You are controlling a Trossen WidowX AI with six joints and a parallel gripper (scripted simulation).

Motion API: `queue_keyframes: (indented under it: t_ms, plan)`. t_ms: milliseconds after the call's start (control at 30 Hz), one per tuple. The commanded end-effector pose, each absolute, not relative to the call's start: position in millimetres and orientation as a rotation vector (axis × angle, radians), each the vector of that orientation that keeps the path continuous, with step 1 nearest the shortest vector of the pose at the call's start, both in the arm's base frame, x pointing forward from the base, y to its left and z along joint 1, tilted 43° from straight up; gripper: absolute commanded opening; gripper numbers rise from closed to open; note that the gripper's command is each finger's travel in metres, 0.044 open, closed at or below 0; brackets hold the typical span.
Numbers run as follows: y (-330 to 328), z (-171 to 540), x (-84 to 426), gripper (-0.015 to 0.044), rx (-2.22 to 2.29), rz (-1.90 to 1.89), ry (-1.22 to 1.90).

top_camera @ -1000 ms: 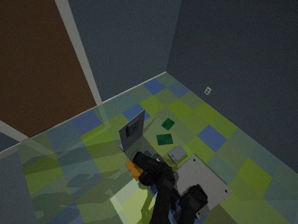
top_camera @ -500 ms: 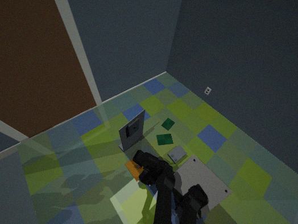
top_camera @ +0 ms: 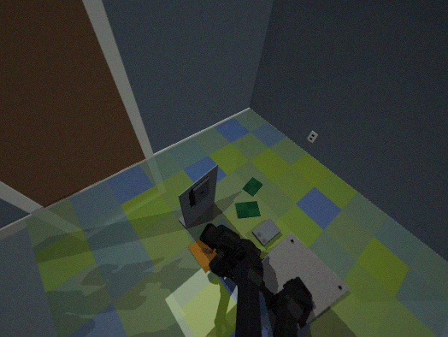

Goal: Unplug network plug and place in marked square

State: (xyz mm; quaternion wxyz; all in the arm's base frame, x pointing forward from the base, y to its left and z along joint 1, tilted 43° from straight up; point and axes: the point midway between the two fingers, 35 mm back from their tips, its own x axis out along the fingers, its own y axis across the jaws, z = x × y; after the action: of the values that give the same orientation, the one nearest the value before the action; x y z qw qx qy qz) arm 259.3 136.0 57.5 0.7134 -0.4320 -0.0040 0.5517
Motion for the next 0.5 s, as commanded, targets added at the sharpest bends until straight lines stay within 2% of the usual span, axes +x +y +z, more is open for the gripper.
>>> queue_keyframes:
  t_ms: [0,467]
  plan:
    - [133.3,63.1,261.5,0.0156,-0.962,1.221,-0.02]
    - [121.9,74.9,261.9,0.0156,-0.961,1.22,-0.021]
